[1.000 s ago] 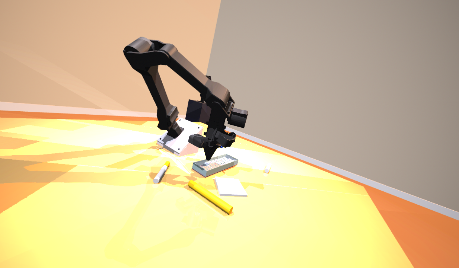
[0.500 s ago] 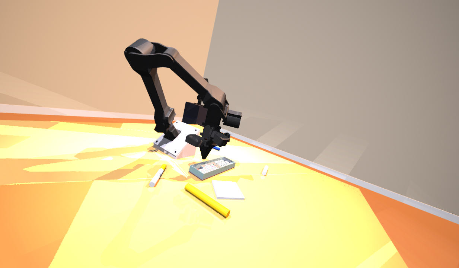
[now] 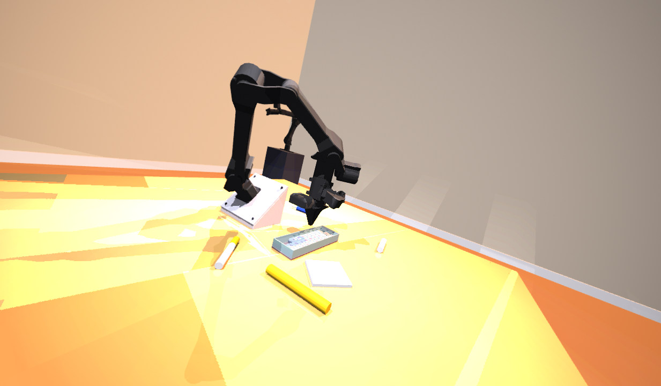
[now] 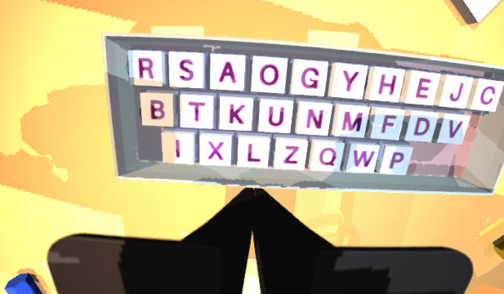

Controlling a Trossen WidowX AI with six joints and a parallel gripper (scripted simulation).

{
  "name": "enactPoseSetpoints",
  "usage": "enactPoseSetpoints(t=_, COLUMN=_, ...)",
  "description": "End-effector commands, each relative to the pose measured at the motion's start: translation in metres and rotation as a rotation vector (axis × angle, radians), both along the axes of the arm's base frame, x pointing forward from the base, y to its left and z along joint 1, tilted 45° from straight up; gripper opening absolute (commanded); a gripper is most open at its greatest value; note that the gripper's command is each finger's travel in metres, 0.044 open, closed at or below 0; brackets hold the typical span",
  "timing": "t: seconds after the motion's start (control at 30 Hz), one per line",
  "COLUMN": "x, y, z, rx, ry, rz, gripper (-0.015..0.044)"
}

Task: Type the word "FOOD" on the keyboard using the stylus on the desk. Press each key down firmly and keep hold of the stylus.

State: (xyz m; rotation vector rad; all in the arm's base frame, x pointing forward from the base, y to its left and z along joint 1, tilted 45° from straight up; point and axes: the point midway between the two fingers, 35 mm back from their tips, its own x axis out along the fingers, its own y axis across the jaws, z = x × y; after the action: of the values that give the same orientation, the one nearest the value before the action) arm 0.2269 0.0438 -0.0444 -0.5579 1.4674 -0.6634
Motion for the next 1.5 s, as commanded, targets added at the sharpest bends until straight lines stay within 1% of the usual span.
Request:
enactPoseSetpoints(t=0.0, x=0.002, y=0.005, z=-0.003, rx=0.008, ry=-0.008, rz=-0.004, gripper=0.0)
enactPoseSetpoints(t=0.27, x=0.002, y=0.006, z=-0.001, rx=0.008, ry=-0.008, rz=-0.004, gripper=0.0)
enactPoseSetpoints(t=0.4, x=0.003, y=0.04, z=0.032, rx=0.011, ry=-0.007, rz=-0.003, gripper=0.0)
enactPoseSetpoints(t=0.47, x=0.002, y=0.047, z=0.04, rx=0.01, ry=-0.007, rz=-0.004, gripper=0.0)
enactPoseSetpoints(t=0.8, x=0.003, y=0.043, z=0.036, rx=0.008, ry=-0.008, rz=0.002, gripper=0.0)
enactPoseSetpoints(t=0.93, x=0.003, y=0.043, z=0.036, rx=0.008, ry=-0.009, rz=0.002, gripper=0.0105)
enactPoseSetpoints(t=1.07, x=0.003, y=0.043, z=0.036, rx=0.008, ry=-0.009, rz=0.002, gripper=0.0)
enactPoseSetpoints(t=1.43, x=0.003, y=0.043, z=0.036, rx=0.008, ry=-0.009, rz=0.002, gripper=0.0)
enactPoseSetpoints(t=1.47, x=0.003, y=0.043, z=0.036, rx=0.008, ry=-0.009, rz=0.002, gripper=0.0026)
